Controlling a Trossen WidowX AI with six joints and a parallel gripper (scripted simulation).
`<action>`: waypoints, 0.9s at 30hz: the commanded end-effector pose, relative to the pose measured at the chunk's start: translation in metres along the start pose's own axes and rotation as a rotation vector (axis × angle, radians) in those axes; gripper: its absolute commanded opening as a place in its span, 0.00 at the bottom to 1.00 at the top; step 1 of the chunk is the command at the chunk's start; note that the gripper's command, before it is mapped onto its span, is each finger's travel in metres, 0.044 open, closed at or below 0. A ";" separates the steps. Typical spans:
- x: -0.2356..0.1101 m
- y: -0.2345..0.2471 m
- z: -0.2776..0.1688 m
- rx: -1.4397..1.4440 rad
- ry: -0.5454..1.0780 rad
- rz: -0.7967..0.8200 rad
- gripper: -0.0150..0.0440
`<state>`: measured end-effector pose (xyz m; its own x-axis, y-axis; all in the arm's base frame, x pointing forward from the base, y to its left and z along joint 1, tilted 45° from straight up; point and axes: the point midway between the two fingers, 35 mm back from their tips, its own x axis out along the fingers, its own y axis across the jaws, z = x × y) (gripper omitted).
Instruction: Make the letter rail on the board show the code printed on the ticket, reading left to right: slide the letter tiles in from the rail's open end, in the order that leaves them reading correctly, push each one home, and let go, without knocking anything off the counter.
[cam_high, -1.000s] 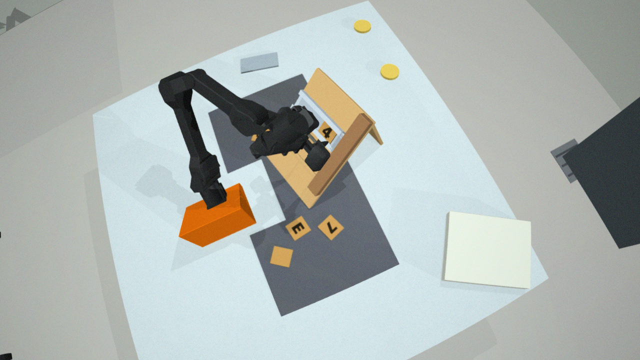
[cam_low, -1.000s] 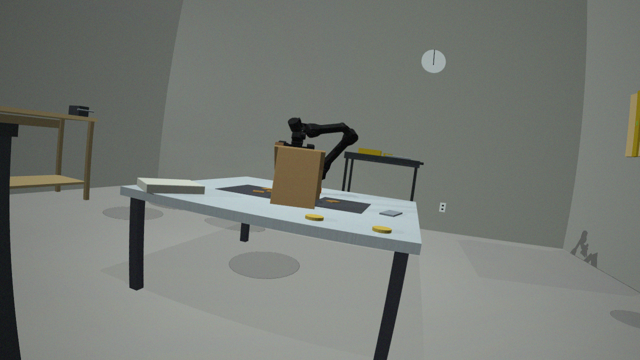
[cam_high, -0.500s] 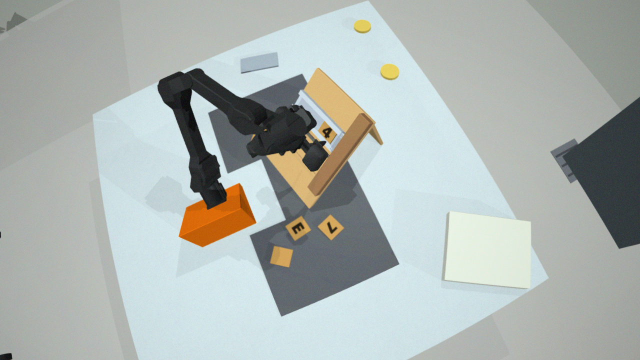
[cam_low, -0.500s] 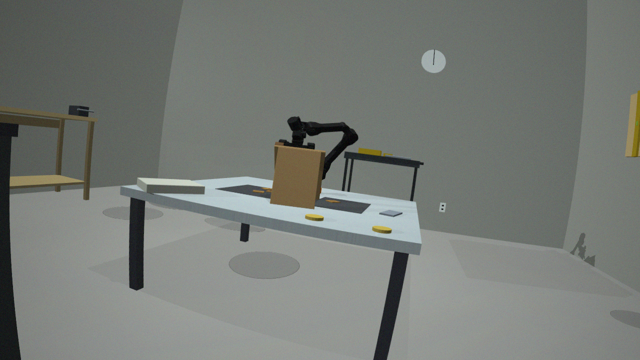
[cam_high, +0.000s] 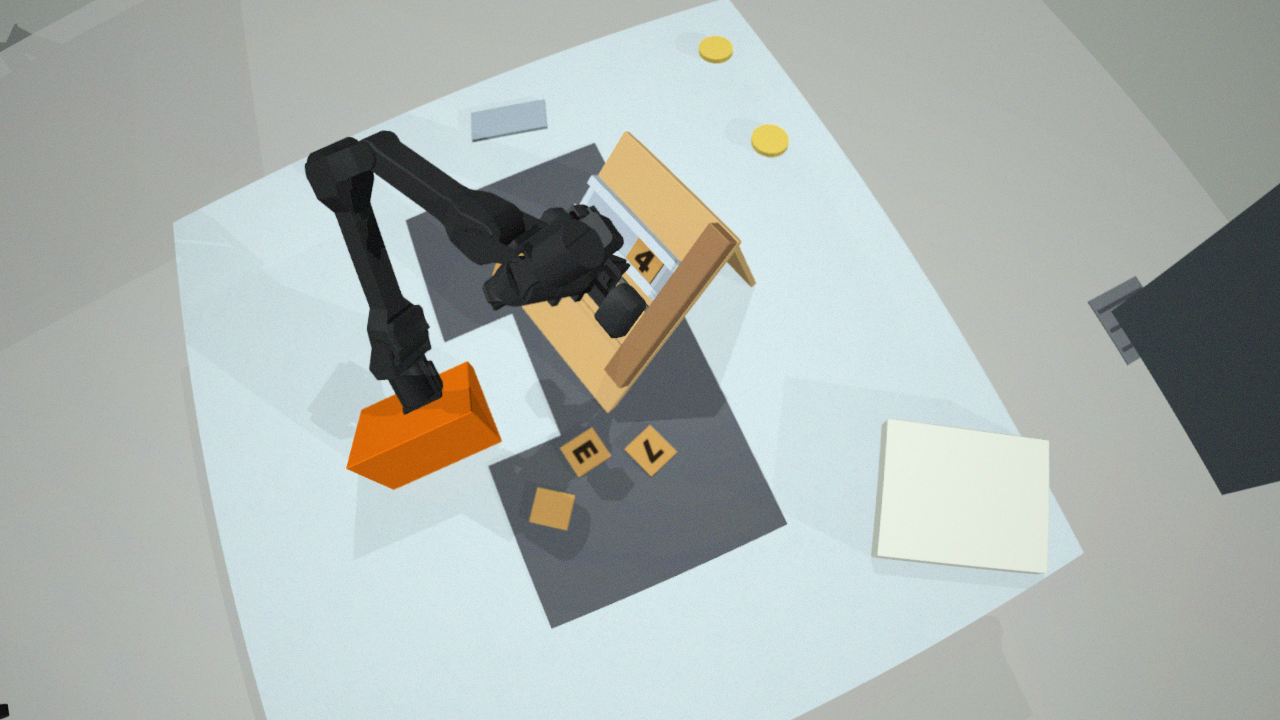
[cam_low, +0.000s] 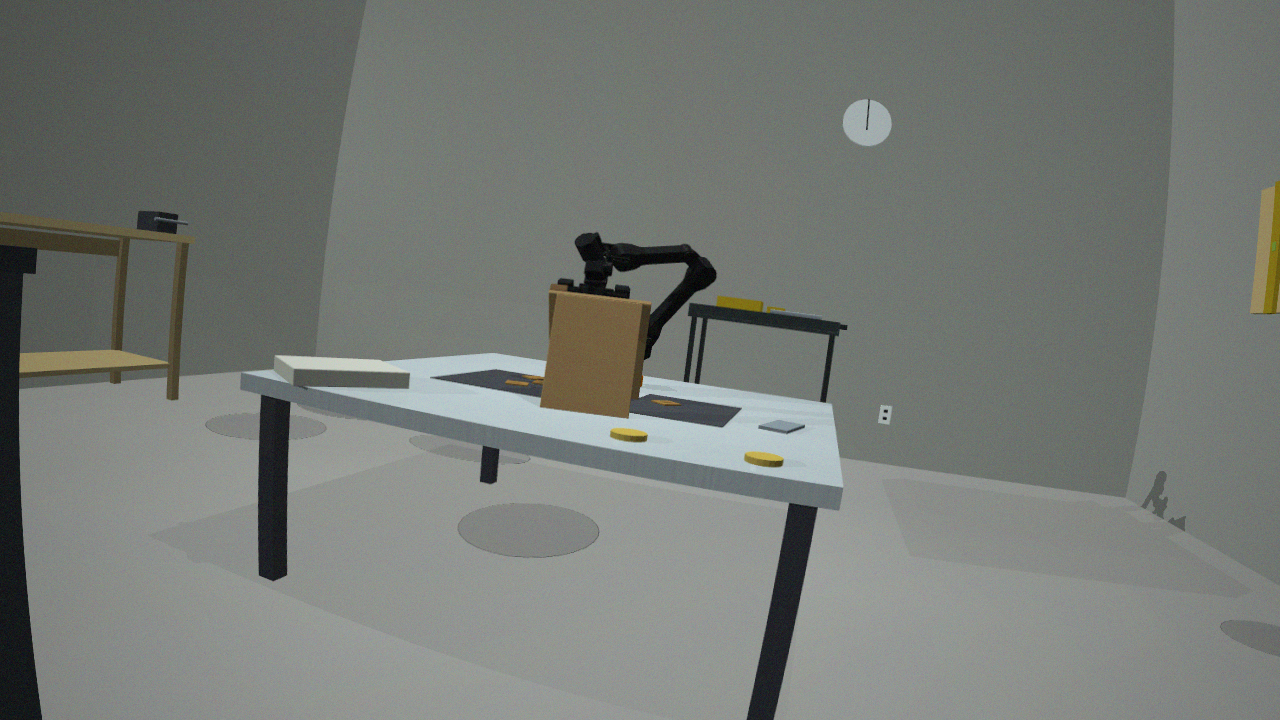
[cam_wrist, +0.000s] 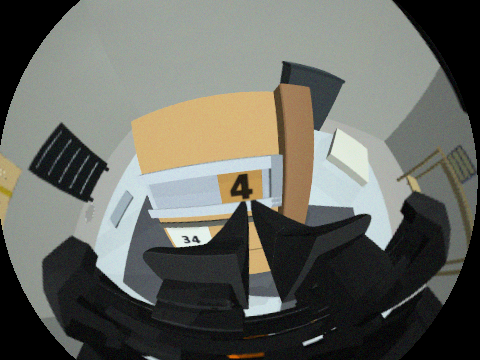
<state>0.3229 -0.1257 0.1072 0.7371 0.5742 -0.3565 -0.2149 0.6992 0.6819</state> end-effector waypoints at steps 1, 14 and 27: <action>0.000 0.000 0.000 0.001 0.000 0.000 0.25; 0.017 0.003 0.018 0.009 0.272 -0.041 0.25; 0.020 0.040 0.024 -0.028 0.683 0.002 0.25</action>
<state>0.3469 -0.1012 0.1386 0.2344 0.7051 -0.6693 -0.2217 0.7091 0.6694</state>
